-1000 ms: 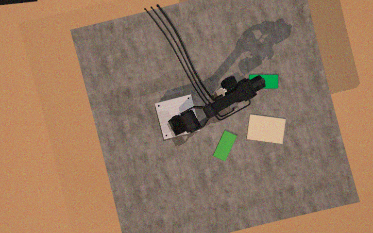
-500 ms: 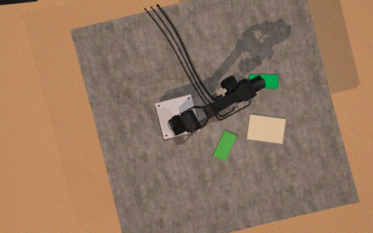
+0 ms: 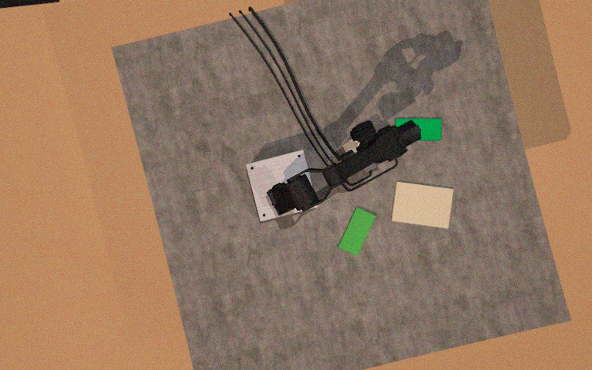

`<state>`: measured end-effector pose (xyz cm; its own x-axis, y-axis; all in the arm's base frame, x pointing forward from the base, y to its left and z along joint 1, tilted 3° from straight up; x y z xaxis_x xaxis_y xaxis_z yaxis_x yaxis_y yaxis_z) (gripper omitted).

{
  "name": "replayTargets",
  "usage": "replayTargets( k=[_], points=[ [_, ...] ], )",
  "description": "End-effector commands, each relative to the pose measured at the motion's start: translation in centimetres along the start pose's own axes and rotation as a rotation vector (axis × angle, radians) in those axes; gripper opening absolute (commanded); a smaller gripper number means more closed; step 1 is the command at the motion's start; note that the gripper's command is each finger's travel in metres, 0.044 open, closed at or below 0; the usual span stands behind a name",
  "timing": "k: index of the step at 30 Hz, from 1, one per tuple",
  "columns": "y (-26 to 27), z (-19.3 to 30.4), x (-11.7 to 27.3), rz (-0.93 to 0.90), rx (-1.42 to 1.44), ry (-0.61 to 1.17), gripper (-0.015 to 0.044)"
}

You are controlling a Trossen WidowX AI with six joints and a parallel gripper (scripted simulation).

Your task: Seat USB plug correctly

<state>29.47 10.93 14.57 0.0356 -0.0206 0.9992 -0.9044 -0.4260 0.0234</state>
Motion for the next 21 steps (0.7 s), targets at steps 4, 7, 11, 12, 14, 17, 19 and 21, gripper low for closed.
replayTargets(
  k=[4,7,11,12,14,17,19,21],
  points=[
    [-0.05,-0.01,-0.17,0.001,0.005,-0.008,0.0000],
    [-0.05,-0.01,-0.21,0.001,0.006,-0.010,0.0000],
    [-0.05,-0.02,-0.25,0.001,0.006,-0.013,0.0000],
    [-0.05,-0.02,-0.27,0.001,0.006,-0.013,0.0000],
    [-0.04,-0.02,-0.29,0.002,0.007,-0.015,0.0000],
    [-0.04,-0.02,-0.33,0.002,0.007,-0.017,0.0000],
    [-0.04,-0.02,-0.35,0.002,0.007,-0.018,0.0000],
    [-0.04,-0.02,-0.38,0.002,0.007,-0.019,0.0000]
  ],
)
Point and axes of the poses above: the point midway between the two fingers, 35 mm back from their tips, its own x axis back along the fingers, its own y axis across the jaws, z = x × y, the point moved 7 cm from there along x, back along the fingers, and after that the axes turned 5 degrees about x, right-handed, at the moved point
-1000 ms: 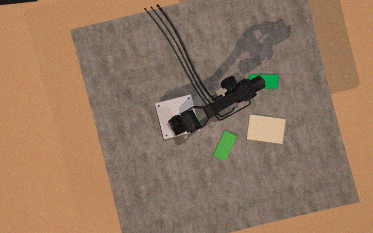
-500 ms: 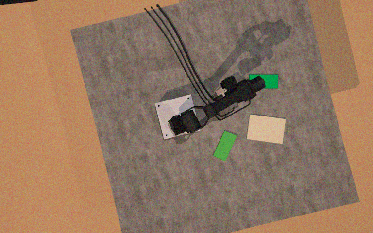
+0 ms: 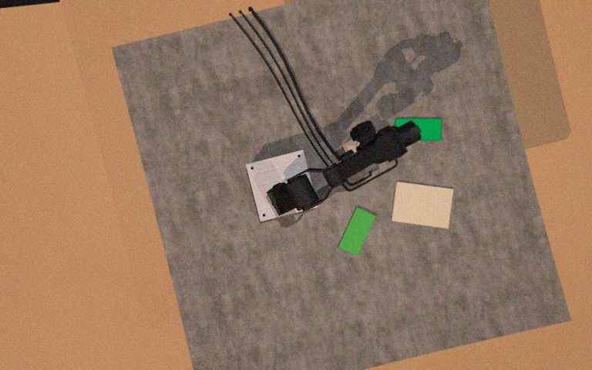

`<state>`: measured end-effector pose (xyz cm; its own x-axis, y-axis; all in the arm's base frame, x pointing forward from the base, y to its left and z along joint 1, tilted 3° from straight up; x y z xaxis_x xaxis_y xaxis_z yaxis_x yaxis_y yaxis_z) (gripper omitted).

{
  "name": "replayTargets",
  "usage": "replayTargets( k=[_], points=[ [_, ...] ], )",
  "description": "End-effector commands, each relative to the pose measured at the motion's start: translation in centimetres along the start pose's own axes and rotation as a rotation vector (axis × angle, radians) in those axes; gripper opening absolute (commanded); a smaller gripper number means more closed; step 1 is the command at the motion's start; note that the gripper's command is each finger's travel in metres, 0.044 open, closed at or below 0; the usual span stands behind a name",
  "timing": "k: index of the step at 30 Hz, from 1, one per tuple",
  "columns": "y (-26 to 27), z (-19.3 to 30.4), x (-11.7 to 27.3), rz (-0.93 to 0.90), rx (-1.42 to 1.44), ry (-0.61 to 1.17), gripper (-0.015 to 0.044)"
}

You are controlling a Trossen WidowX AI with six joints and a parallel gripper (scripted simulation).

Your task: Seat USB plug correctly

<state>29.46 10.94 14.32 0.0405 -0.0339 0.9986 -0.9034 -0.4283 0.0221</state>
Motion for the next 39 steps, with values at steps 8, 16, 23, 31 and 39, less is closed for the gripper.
replayTargets(
  k=[8,16,23,31,39],
  points=[
    [-0.05,-0.01,-0.22,0.001,0.006,-0.011,0.0000],
    [-0.04,-0.01,-0.32,0.002,0.007,-0.016,0.0000],
    [-0.04,-0.01,-0.41,0.002,0.008,-0.021,0.0000],
    [-0.04,-0.01,-0.50,0.002,0.008,-0.025,0.0000],
    [-0.04,0.00,-0.60,0.002,0.008,-0.025,0.0000]
  ],
)
Point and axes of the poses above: the point midway between the two fingers, 35 mm back from their tips, its own x axis back along the fingers, its own y axis across the jaws, z = x × y, the point moved 7 cm from there along x, back along the fingers, and after that the axes turned 5 degrees about x, right-handed, at the moved point
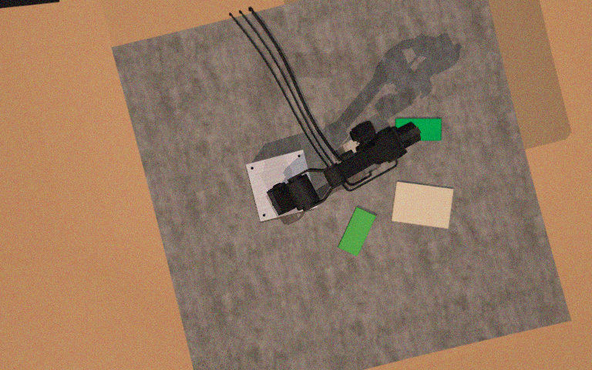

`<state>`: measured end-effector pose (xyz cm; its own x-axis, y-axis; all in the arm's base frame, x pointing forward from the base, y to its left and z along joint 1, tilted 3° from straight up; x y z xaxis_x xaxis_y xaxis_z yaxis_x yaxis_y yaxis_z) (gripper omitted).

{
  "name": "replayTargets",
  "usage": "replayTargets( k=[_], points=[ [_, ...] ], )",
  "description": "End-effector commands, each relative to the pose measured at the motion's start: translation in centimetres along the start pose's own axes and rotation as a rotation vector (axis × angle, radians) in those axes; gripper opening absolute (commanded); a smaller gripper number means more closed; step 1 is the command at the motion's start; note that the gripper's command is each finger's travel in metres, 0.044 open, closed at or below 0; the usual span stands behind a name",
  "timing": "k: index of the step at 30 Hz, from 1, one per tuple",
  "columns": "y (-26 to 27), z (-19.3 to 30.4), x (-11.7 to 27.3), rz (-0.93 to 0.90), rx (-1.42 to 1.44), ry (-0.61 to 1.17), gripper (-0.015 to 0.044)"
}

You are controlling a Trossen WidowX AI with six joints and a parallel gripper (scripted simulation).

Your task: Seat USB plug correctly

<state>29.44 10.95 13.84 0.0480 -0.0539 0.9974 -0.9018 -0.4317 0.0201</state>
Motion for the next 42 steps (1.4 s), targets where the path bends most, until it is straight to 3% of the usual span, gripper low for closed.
replayTargets(
  k=[1,42],
  points=[
    [-0.05,-0.01,-0.14,0.000,0.005,-0.003,0.0000],
    [-0.04,0.03,-0.63,0.000,0.005,-0.003,0.0000]
  ],
)
Point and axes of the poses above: the point midway between the two fingers, 35 mm back from their tips, its own x axis back along the fingers, its own y axis across the jaws, z = x × y, the point moved 7 cm from there along x, back along the fingers, and after that the axes turned 5 degrees about x, right-handed, at the moved point
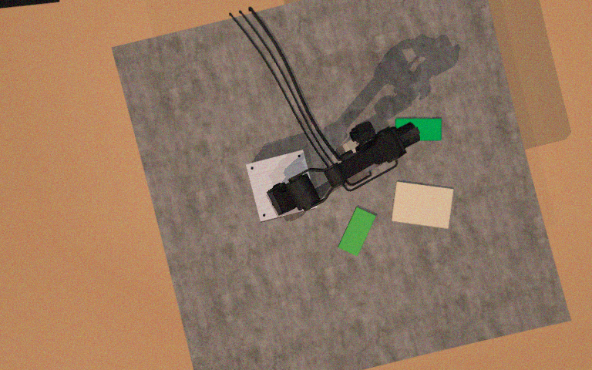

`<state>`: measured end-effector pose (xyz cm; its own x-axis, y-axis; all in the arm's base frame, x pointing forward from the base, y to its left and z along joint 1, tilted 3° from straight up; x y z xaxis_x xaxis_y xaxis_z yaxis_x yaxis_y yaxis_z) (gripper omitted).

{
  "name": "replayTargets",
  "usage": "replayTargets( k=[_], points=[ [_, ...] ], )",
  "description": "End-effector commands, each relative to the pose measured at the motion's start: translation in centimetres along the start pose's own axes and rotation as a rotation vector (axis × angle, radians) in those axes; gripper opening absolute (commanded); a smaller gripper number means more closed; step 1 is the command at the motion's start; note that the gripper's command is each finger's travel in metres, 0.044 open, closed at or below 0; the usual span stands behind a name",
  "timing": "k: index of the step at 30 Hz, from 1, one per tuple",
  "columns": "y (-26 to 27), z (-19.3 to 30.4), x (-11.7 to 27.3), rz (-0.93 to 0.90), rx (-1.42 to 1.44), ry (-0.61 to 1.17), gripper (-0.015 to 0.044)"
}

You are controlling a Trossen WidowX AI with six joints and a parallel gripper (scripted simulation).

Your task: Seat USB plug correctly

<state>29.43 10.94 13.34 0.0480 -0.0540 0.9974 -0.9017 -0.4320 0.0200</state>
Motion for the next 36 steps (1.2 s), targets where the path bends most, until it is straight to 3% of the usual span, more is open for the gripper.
replayTargets(
  k=[1,36],
  points=[
    [-0.04,-0.01,-0.14,0.000,0.004,-0.003,0.0000],
    [-0.04,0.03,-0.56,0.000,0.004,-0.003,0.0000]
  ],
)
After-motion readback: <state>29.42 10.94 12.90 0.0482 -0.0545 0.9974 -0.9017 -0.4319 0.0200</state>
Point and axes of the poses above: the point midway between the two fingers, 35 mm back from their tips, its own x axis back along the fingers, its own y axis across the jaws, z = x × y, the point moved 7 cm from there along x, back along the fingers, and after that the axes turned 5 degrees about x, right-handed, at the moved point
